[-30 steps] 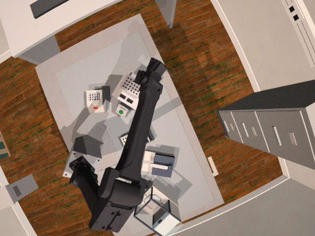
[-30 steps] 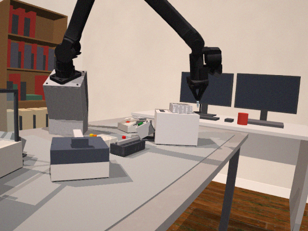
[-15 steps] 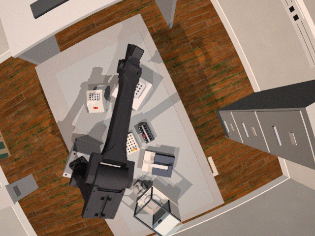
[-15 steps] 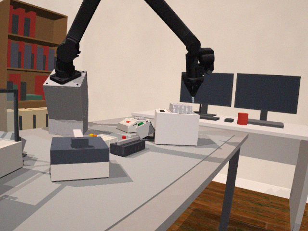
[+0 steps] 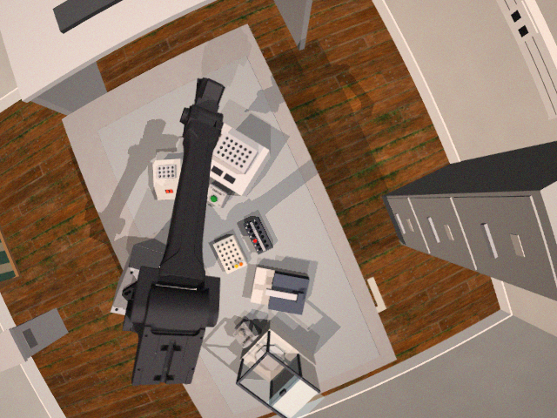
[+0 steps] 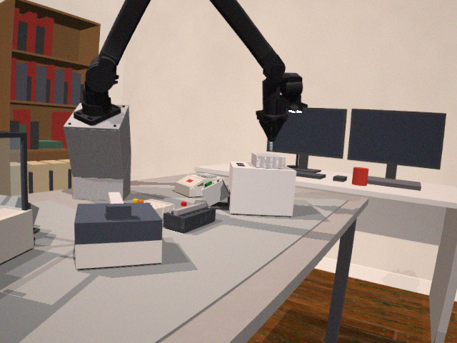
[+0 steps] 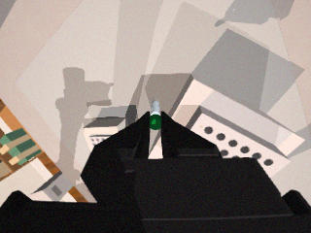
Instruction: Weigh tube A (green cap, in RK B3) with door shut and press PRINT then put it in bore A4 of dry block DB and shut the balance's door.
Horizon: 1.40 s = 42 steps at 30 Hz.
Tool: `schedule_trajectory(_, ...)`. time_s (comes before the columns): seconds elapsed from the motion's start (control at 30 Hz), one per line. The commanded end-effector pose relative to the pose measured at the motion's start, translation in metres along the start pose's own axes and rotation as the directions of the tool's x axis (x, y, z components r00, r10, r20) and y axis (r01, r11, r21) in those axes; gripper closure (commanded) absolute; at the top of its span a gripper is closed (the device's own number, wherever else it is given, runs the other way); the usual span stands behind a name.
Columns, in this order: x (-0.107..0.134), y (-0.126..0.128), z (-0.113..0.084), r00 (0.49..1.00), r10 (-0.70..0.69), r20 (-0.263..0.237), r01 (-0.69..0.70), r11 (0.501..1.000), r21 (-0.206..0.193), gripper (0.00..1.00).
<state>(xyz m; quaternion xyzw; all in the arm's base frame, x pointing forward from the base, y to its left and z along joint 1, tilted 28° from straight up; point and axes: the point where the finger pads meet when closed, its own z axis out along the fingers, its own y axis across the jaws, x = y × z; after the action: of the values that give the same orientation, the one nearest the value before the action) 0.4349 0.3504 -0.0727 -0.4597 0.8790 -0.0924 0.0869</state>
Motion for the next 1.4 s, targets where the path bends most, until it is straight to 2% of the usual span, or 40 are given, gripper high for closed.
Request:
schedule_trajectory(0.0, -0.012, 0.015, 0.001, 0.999, -0.02, -0.024, 0.021, 1.0, 0.023, 0.91)
schedule_trajectory(0.03, 0.008, 0.025, 0.011, 0.996, -0.039, -0.075, 0.042, 0.999, 0.028, 0.91)
schedule_trajectory(0.07, 0.023, 0.034, 0.018, 0.995, -0.044, -0.092, 0.046, 0.999, 0.024, 0.91)
schedule_trajectory(0.1, 0.021, 0.039, 0.022, 0.997, -0.037, -0.068, 0.039, 0.999, 0.03, 0.91)
schedule_trajectory(0.2, 0.037, 0.057, 0.032, 0.997, -0.037, -0.068, 0.039, 0.999, 0.028, 0.91)
schedule_trajectory(0.27, 0.038, 0.058, 0.032, 0.997, -0.037, -0.068, 0.039, 0.999, 0.028, 0.91)
schedule_trajectory(0.3, 0.047, 0.063, 0.033, 0.992, -0.057, -0.111, 0.062, 0.997, 0.042, 0.91)
schedule_trajectory(0.37, 0.047, 0.063, 0.033, 0.992, -0.057, -0.111, 0.062, 0.997, 0.042, 0.91)
schedule_trajectory(0.4, 0.032, 0.065, 0.03, 0.993, -0.063, -0.099, 0.069, 0.996, 0.064, 0.91)
schedule_trajectory(0.43, 0.038, 0.07, 0.033, 0.99, -0.076, -0.122, 0.086, 0.993, 0.077, 0.91)
schedule_trajectory(0.47, 0.063, 0.079, 0.043, 0.986, -0.081, -0.142, 0.092, 0.993, 0.073, 0.91)
schedule_trajectory(0.6, 0.083, 0.097, 0.052, 0.987, -0.08, -0.14, 0.091, 0.993, 0.072, 0.91)
schedule_trajectory(0.7, 0.11, 0.109, 0.058, 0.965, -0.129, -0.229, 0.159, 0.98, 0.121, 0.91)
schedule_trajectory(0.73, 0.112, 0.114, 0.061, 0.97, -0.124, -0.211, 0.152, 0.981, 0.124, 0.91)
schedule_trajectory(0.83, 0.133, 0.128, 0.067, 0.971, -0.122, -0.205, 0.149, 0.982, 0.12, 0.91)
schedule_trajectory(0.93, 0.133, 0.128, 0.067, 0.971, -0.122, -0.205, 0.149, 0.982, 0.12, 0.91)
schedule_trajectory(0.97, 0.123, 0.13, 0.065, 0.969, -0.132, -0.208, 0.165, 0.976, 0.145, 0.91)
schedule_trajectory(1.03, 0.162, 0.136, 0.07, 0.944, -0.168, -0.286, 0.223, 0.959, 0.175, 0.91)
schedule_trajectory(1.07, 0.164, 0.14, 0.073, 0.95, -0.164, -0.266, 0.216, 0.96, 0.18, 0.91)
schedule_trajectory(1.17, 0.185, 0.149, 0.077, 0.95, -0.163, -0.265, 0.213, 0.961, 0.174, 0.91)
schedule_trajectory(1.27, 0.186, 0.149, 0.077, 0.95, -0.163, -0.265, 0.214, 0.961, 0.175, 0.91)
schedule_trajectory(1.3, 0.166, 0.148, 0.076, 0.961, -0.149, -0.233, 0.193, 0.965, 0.179, 0.91)
schedule_trajectory(1.37, 0.155, 0.135, 0.065, 0.97, -0.119, -0.212, 0.159, 0.97, 0.184, 0.91)
